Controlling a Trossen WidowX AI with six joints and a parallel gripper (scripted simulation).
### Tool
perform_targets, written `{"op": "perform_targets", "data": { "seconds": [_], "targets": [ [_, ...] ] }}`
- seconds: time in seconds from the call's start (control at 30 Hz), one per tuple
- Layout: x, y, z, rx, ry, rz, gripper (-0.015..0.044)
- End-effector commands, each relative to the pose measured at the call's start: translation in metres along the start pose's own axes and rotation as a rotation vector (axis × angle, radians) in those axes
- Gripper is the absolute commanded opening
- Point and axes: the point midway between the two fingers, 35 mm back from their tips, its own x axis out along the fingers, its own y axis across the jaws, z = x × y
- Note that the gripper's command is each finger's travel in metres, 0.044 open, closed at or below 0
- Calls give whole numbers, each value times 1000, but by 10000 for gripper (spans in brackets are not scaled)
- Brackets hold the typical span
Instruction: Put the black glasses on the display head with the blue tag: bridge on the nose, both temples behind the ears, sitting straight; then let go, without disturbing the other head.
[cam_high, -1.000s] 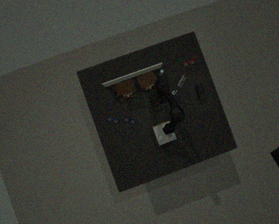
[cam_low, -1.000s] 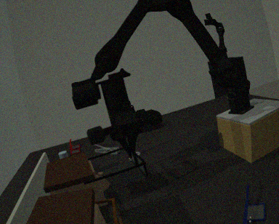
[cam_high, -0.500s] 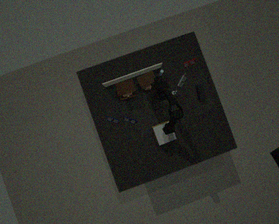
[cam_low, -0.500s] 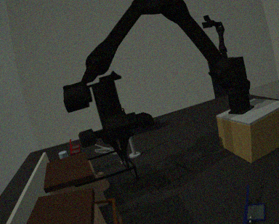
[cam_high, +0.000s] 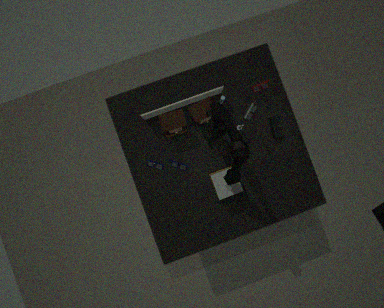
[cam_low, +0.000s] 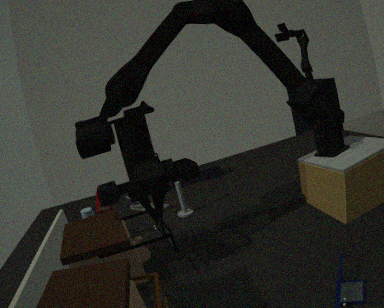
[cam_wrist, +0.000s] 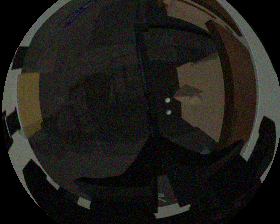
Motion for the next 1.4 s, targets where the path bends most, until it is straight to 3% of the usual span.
{"op": "perform_targets", "data": {
  "seconds": [0.0,1.37],
  "targets": [
    [1,-6,0,4,4,5,0],
    [7,-35,-1,4,4,3,0]
  ]
}}
